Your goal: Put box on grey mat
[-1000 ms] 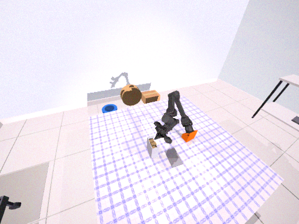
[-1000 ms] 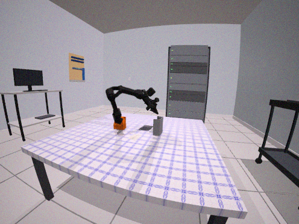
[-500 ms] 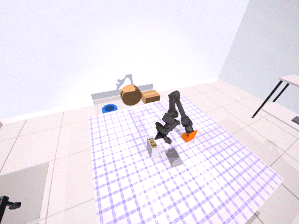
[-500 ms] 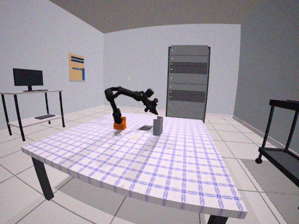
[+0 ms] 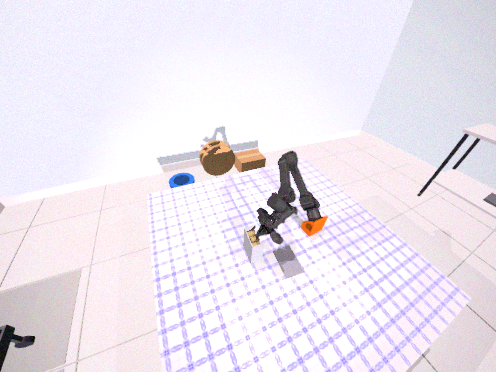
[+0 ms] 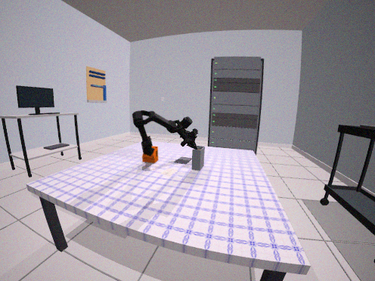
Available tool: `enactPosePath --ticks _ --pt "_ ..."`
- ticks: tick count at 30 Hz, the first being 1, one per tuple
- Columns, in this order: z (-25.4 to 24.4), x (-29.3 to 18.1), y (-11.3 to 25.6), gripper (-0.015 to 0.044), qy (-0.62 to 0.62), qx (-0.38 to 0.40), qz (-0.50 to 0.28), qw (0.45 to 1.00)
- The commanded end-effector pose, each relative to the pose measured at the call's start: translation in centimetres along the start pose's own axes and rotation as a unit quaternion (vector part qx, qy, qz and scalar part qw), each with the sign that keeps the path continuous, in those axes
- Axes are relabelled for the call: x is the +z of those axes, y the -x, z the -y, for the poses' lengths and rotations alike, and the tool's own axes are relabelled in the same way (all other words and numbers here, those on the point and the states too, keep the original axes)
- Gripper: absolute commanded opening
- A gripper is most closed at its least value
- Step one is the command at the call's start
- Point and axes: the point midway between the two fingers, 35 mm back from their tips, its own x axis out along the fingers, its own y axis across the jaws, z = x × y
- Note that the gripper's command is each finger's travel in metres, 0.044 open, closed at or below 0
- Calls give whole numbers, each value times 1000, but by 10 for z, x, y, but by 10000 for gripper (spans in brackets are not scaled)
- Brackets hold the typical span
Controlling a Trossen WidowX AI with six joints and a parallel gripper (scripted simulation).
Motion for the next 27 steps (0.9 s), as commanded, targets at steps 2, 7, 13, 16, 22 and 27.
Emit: enactPosePath --ticks 2,7,13,16,22,27 --pt "-1 -7 -5 0 5 1 -3 1000" --pt "-1 -7 -5 0 5 1 -3 1000" --pt "-1 -7 -5 0 5 1 -3 1000" --pt "-1 -8 -4 0 5 1 -3 1000" --pt "-1 -11 -2 0 5 1 -3 1000" --pt "-1 -12 0 0 5 1 -3 1000"
